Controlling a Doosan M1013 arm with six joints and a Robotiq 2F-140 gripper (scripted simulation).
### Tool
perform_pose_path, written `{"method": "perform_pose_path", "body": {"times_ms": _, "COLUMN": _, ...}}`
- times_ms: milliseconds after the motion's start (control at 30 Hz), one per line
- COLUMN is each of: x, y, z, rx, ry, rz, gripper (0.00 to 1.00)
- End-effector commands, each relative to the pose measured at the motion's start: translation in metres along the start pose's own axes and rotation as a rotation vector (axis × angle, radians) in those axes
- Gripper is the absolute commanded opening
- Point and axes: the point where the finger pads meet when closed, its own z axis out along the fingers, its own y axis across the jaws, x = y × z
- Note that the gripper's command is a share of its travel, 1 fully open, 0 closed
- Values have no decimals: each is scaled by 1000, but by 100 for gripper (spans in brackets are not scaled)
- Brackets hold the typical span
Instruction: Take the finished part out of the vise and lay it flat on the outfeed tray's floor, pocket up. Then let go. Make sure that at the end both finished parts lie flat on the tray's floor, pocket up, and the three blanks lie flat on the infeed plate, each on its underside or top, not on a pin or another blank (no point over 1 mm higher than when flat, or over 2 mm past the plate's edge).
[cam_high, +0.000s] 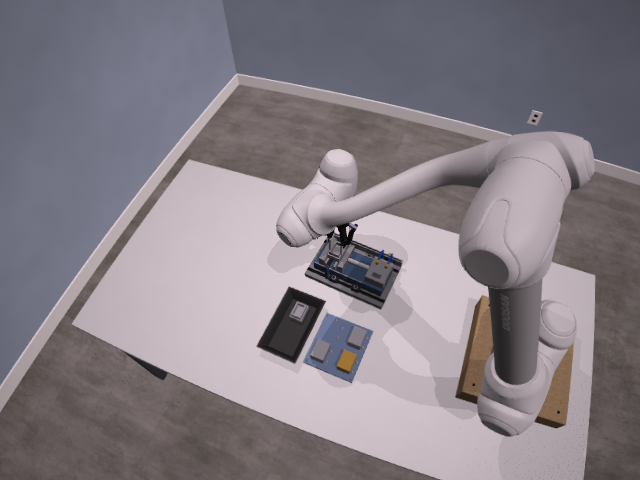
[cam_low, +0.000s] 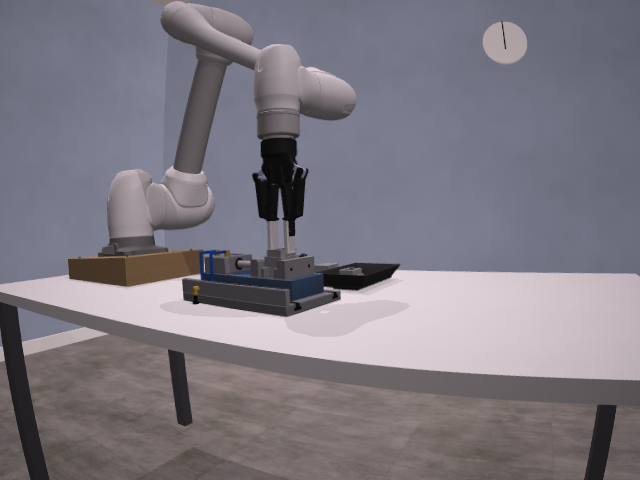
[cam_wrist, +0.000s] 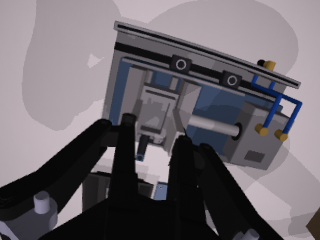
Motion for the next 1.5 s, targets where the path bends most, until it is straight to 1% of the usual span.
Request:
{"method": "perform_pose_path", "body": {"times_ms": 0, "x": 1, "y": 3, "z": 5, "rx": -6, "ry": 3, "rz": -3, "gripper": 0}}
{"method": "perform_pose_path", "body": {"times_ms": 267, "x": 1, "y": 3, "z": 3, "rx": -6, "ry": 3, "rz": -3, "gripper": 0}}
{"method": "perform_pose_path", "body": {"times_ms": 600, "x": 1, "y": 3, "z": -6, "rx": -6, "ry": 3, "rz": -3, "gripper": 0}}
{"method": "perform_pose_path", "body": {"times_ms": 1100, "x": 1, "y": 3, "z": -32, "rx": -6, "ry": 3, "rz": -3, "gripper": 0}}
{"method": "perform_pose_path", "body": {"times_ms": 1467, "x": 1, "y": 3, "z": -40, "rx": -6, "ry": 3, "rz": -3, "gripper": 0}}
